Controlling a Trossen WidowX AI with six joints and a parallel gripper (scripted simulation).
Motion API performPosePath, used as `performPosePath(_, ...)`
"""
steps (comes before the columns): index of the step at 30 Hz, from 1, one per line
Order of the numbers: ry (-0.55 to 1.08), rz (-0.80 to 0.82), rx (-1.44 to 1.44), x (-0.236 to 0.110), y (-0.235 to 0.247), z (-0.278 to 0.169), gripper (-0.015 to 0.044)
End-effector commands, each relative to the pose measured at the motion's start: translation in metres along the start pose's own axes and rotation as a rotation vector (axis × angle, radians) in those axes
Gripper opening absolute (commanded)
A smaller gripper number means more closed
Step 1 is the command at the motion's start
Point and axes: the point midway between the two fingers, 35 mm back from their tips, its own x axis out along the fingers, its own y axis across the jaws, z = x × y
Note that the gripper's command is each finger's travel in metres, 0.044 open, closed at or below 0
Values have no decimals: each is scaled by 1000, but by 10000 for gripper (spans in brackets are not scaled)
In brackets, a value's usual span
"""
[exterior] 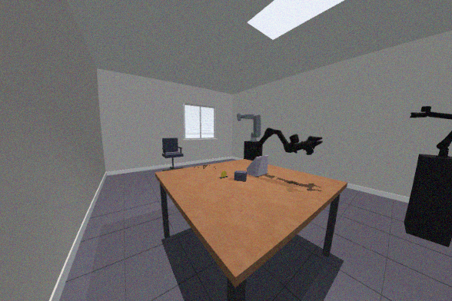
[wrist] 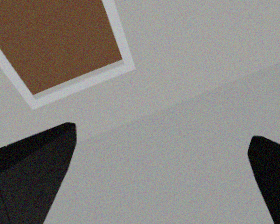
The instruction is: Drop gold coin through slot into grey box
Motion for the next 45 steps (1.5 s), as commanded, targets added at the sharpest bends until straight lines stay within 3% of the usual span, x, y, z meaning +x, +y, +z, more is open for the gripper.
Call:
performPosePath(1,0,8,11,0,2,-2,374)
performPosePath(9,55,339,463,-12,106,-70,164)
performPosePath(16,194,627,872,-59,197,-121,161)
performPosePath(24,437,920,1290,-144,282,-162,161)
performPosePath(35,929,1274,1767,-300,355,-189,161)
performPosePath(45,1542,1529,2034,-459,365,-191,161)
